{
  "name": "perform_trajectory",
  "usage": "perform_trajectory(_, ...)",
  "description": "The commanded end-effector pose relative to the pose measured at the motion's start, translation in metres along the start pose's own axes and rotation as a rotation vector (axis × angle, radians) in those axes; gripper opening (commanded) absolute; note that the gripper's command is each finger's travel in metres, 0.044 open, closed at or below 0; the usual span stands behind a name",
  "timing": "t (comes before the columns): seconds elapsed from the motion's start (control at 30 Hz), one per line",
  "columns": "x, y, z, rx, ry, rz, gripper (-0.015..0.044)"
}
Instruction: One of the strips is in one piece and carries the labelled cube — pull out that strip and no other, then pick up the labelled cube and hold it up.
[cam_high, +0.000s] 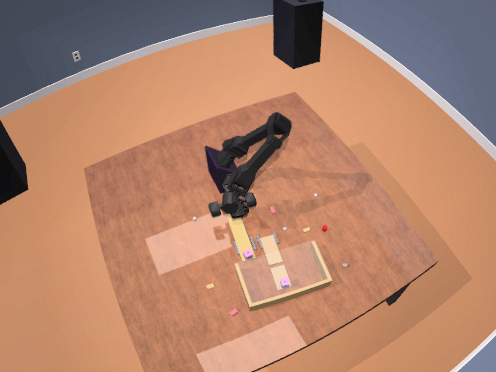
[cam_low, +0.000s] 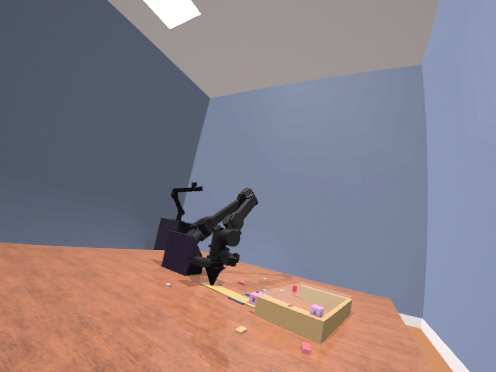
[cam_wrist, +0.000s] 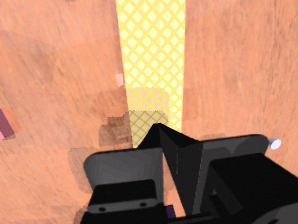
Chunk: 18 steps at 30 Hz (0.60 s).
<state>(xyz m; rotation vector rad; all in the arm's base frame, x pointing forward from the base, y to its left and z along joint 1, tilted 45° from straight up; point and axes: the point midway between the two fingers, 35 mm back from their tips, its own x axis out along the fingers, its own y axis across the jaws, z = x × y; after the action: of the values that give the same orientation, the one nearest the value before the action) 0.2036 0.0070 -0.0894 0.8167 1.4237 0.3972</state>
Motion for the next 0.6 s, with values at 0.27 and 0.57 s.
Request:
perform_trajectory(0.27,-0.015,-0.001,0.002,0.005,0.010,-0.004,0.0000)
perform_trajectory(0.57,-0.040,0.000,0.019,-0.091,0.028,-0.002,0.0079)
